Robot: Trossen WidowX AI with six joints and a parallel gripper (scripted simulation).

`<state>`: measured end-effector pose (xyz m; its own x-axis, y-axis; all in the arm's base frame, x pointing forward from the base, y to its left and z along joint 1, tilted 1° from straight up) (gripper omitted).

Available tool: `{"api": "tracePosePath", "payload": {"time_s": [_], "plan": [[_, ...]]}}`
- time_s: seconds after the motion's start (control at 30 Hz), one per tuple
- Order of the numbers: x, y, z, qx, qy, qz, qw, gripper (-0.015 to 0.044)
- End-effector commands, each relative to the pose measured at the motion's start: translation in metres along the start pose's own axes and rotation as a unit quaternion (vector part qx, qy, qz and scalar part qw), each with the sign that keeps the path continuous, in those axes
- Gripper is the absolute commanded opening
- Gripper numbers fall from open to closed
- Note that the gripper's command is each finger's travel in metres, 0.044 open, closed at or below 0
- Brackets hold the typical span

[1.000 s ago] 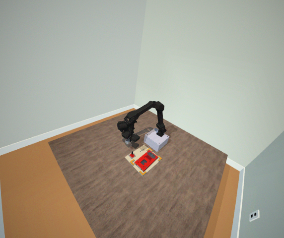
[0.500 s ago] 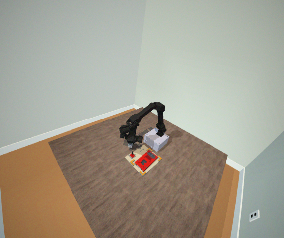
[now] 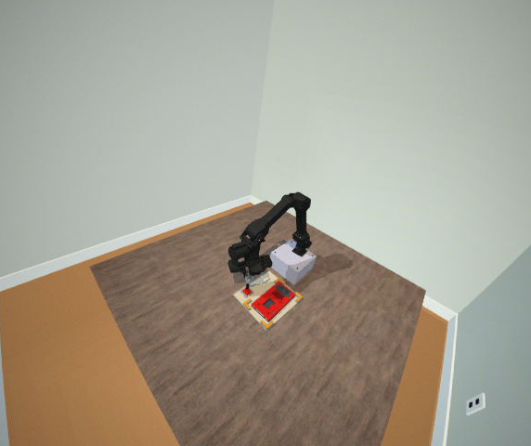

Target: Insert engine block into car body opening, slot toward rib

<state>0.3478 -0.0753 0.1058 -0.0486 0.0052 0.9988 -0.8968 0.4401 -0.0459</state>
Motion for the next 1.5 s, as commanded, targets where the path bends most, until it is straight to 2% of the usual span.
{"api": "tracePosePath", "payload": {"time_s": [0.0, 0.33, 0.7, 1.07, 1.47], "plan": [[-0.003, 0.003, -0.008, 0.068, 0.001, 0.000, 0.998, 0.0000], [-0.011, 0.012, -0.029, 0.239, -0.001, -0.001, 0.971, 0.0000], [-0.019, 0.023, -0.051, 0.419, -0.003, -0.001, 0.908, 0.0000], [-0.026, 0.035, -0.072, 0.583, -0.006, 0.000, 0.812, 0.0000], [-0.034, 0.050, -0.094, 0.739, -0.008, 0.001, 0.674, 0.0000]]}}
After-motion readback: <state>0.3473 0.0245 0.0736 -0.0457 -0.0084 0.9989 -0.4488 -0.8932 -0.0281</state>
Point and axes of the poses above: the point midway between the two fingers, 35 mm back from their tips, its own x axis back along the fingers, its own y axis across the jaws, z = x × y, the point moved 5 cm from there along x, back along the fingers, and after that the axes turned 6 degrees about x, right-handed, at the moved point
